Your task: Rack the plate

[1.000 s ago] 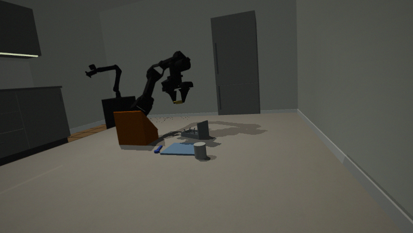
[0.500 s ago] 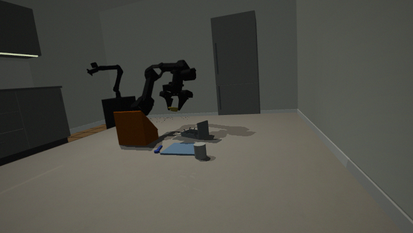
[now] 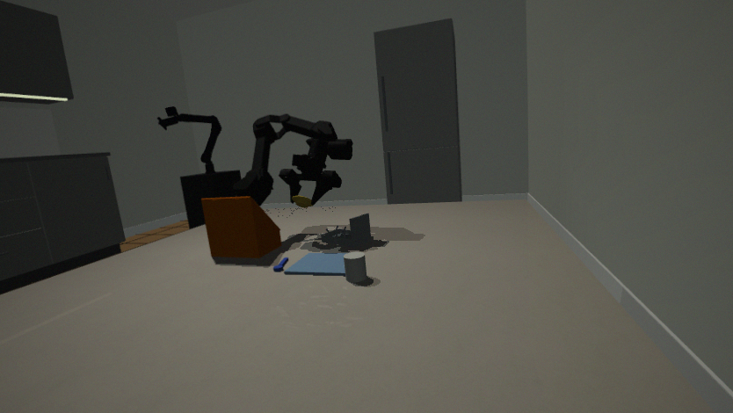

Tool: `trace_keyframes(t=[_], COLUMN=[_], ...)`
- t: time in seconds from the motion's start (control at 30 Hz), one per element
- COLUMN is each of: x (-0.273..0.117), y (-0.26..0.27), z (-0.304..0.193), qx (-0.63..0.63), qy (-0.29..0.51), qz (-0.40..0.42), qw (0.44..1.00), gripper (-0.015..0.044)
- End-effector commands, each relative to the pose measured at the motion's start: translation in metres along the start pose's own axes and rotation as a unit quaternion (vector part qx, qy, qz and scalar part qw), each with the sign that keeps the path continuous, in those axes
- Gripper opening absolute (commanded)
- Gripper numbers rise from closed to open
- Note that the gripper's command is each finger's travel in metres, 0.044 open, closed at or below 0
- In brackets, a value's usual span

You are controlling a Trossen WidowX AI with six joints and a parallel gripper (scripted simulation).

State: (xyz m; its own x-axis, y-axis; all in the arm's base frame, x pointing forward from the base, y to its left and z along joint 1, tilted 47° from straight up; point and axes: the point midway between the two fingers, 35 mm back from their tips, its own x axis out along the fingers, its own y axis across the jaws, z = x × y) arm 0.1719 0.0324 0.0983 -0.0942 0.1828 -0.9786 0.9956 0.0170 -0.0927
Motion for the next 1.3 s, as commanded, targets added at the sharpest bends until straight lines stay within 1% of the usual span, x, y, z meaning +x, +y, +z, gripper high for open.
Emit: trace_keyframes(t=[0.0, 0.6, 1.27], x=[0.008, 0.028, 0.033], y=[-0.001, 0.009, 0.024], z=[0.002, 0.004, -0.01], qx=[-0.02, -0.109, -0.187], qy=[-0.04, -0.19, -0.308], qz=[0.007, 0.079, 0.211], qw=[0.999, 0.973, 0.908], gripper=[0.0, 0.0, 0.0])
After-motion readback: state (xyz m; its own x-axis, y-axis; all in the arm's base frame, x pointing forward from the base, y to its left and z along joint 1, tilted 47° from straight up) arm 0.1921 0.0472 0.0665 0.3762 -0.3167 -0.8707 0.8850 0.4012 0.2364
